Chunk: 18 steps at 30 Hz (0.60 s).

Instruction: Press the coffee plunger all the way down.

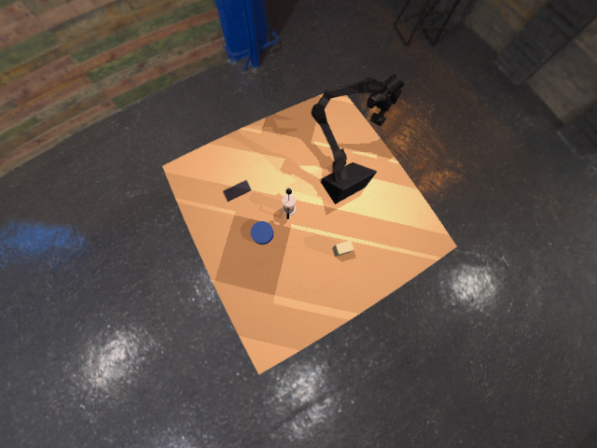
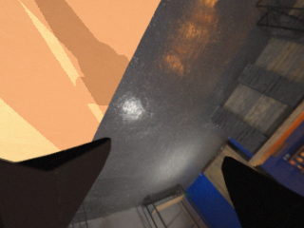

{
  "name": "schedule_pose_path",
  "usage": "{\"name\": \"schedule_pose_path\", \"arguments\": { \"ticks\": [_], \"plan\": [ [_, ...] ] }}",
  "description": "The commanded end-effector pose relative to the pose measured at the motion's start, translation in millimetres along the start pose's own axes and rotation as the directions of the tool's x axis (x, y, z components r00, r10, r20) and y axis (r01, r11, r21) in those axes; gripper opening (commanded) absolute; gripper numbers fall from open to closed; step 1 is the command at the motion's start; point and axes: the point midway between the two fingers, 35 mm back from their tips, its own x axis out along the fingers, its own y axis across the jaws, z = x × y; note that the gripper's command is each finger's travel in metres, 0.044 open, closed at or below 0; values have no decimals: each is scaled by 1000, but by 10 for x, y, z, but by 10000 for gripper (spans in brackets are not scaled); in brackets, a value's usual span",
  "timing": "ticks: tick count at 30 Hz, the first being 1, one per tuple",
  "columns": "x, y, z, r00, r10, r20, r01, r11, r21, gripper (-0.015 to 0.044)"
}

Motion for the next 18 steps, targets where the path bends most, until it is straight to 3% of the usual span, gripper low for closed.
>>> {"name": "schedule_pose_path", "arguments": {
  "ticks": [1,4,9,14,18],
  "plan": [
    [-9,8,-27,1000,1,-11,-1,1000,13,426],
    [-91,87,-246,995,12,-98,1,992,125,440],
    [-430,414,-893,928,82,-363,102,882,461,440],
    [-924,886,-1428,785,206,-585,346,637,689,440],
    [-1378,1347,-1724,627,340,-701,586,388,712,440]
  ]
}}
